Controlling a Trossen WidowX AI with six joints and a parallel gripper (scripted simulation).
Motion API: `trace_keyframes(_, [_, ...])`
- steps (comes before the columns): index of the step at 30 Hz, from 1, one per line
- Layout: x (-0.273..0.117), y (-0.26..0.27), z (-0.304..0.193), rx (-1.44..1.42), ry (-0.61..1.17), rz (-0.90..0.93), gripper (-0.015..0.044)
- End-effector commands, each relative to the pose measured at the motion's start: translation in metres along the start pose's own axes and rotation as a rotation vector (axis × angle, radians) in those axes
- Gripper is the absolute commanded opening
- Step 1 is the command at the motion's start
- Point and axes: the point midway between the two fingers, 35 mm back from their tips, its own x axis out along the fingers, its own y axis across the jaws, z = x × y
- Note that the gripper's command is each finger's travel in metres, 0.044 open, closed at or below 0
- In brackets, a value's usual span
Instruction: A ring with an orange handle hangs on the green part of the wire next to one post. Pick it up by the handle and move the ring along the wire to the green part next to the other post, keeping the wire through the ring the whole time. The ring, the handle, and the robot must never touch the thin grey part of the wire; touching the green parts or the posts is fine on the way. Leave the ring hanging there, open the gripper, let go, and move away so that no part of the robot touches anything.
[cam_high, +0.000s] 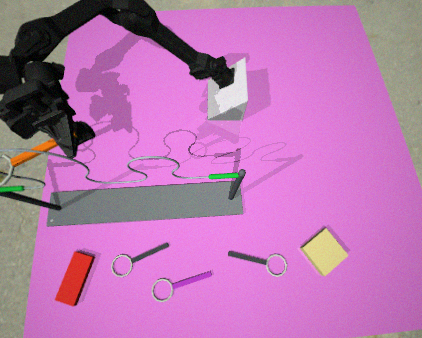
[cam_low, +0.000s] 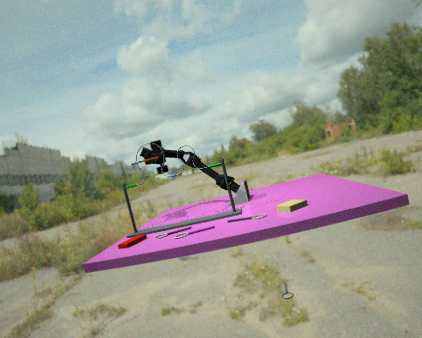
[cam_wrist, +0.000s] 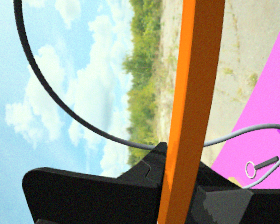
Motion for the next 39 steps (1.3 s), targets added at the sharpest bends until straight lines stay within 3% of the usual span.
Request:
trace_keyframes(1, [0.0, -0.001, 0.0, -0.054, -0.004, -0.025, -0.015])
trace_keyframes(39, [-0.001, -0.021, 0.006, -0.482, -0.035, -0.255, -0.015])
